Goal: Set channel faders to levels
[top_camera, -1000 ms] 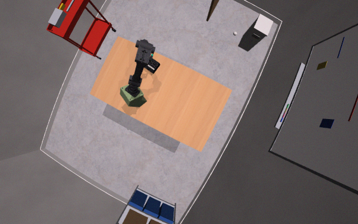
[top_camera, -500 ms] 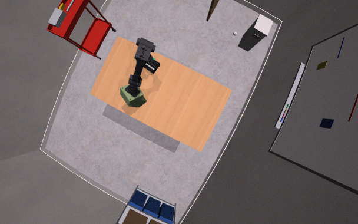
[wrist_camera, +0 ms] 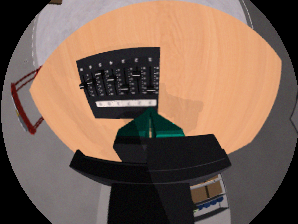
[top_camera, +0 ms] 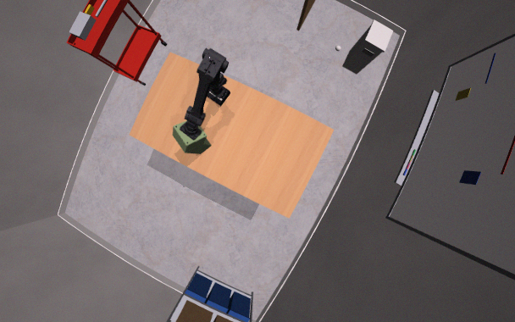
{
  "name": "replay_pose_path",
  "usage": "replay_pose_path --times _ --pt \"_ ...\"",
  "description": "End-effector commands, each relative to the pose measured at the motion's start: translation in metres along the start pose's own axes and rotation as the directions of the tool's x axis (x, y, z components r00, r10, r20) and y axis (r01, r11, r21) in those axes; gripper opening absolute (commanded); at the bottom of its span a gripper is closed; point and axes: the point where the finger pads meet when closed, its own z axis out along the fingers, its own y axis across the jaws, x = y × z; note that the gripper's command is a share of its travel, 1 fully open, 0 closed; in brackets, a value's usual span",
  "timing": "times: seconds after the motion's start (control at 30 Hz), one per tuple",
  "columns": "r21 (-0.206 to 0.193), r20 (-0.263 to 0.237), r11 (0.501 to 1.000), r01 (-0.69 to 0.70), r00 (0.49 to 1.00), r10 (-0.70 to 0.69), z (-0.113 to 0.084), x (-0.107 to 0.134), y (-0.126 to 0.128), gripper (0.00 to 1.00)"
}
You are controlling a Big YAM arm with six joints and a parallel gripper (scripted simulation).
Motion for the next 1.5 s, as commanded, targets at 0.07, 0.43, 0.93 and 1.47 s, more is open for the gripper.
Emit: replay_pose_path --times 0.07,0.43,0.93,1.47 --pt "0.002 0.003 1.000 0.014 1.000 -0.014 0.0013 -0.0010 -0.0027 0.00" --pt "0.002 0.003 1.000 0.014 1.000 -0.014 0.0013 -0.0010 -0.0027 0.00" --pt "0.002 0.002 1.000 0.014 1.000 -0.014 0.0015 -0.0010 -0.0027 0.00" --pt "0.003 0.009 1.000 0.008 1.000 -0.008 0.0078 -0.0049 -0.0030 0.00"
